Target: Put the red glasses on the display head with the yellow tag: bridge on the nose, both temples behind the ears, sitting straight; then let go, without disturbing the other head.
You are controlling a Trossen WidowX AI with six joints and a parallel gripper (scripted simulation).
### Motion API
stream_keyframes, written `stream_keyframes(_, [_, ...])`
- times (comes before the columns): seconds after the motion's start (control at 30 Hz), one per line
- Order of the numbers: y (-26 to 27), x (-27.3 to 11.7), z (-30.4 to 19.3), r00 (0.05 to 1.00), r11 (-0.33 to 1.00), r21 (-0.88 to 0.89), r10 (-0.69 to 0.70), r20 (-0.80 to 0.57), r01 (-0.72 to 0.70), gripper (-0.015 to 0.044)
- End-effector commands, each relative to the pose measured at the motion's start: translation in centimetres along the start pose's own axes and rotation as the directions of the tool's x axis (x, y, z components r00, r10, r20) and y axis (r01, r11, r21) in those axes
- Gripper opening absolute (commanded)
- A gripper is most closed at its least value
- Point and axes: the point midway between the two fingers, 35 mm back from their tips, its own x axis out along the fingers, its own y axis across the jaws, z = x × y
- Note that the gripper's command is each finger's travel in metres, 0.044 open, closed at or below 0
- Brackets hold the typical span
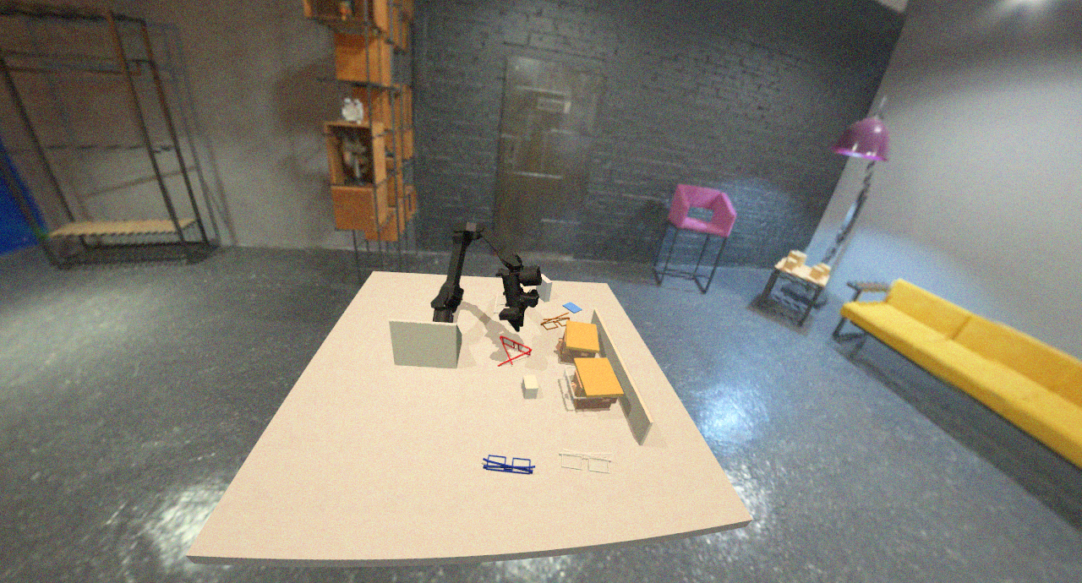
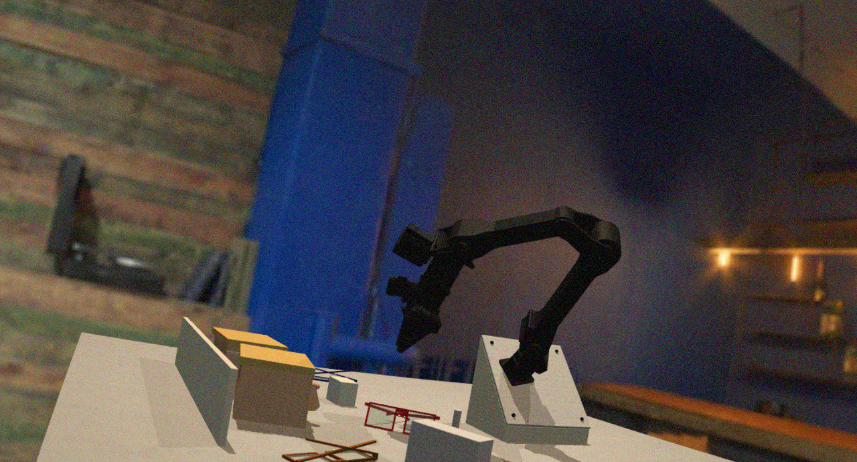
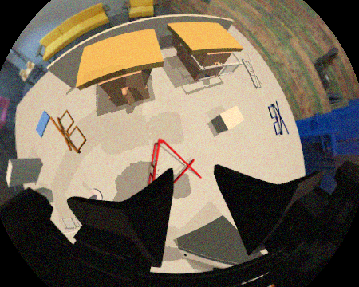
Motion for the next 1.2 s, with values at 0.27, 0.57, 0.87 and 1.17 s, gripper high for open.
stream_keyframes(0.27, [6.0,4.4,-5.1,0.935,0.962,0.259,0.165,-0.314,-0.083,0.0200])
stream_keyframes(0.57, [5.9,4.4,-5.1,0.935,0.962,0.259,0.165,-0.314,-0.083,0.0120])
stream_keyframes(0.87, [6.0,5.0,-5.2,0.935,0.962,0.259,0.164,-0.314,-0.082,0.0120])
stream_keyframes(1.17, [6.3,6.4,-5.5,0.936,0.963,0.259,0.163,-0.313,-0.081,0.0120])
